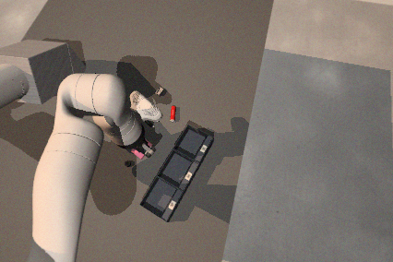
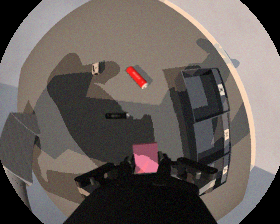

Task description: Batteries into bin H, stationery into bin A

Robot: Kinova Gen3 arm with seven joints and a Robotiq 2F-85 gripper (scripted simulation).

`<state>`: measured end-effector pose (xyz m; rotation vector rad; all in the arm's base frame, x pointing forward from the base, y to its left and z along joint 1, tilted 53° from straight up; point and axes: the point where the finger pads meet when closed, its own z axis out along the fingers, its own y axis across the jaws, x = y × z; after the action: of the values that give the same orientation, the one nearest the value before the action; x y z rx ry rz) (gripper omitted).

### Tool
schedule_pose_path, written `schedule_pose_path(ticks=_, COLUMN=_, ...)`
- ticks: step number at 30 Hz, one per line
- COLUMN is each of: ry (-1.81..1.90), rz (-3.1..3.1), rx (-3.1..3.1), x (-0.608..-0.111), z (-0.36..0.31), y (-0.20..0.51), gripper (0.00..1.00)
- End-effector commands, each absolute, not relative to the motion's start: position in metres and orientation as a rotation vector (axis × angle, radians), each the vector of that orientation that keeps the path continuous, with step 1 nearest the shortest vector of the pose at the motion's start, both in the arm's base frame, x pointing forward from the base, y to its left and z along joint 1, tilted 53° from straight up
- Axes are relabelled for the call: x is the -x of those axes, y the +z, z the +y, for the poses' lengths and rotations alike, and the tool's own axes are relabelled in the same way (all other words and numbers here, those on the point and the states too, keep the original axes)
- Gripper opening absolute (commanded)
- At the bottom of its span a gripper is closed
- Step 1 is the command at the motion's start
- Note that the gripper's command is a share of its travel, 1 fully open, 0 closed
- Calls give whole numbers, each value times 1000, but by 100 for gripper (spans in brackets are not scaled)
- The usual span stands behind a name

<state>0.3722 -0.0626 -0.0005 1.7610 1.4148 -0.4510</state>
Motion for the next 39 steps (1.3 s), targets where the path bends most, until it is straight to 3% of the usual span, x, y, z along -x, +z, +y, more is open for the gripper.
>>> schedule_pose_path(ticks=1, ry=-433, rz=1419, rx=-1756, x=-374, z=-52, y=7, gripper=35)
schedule_pose_path(ticks=31, ry=-433, rz=1419, rx=-1756, x=-368, z=-29, y=25, gripper=35)
schedule_pose_path(ticks=39, ry=-432, rz=1419, rx=-1756, x=-394, z=-44, y=54, gripper=35)
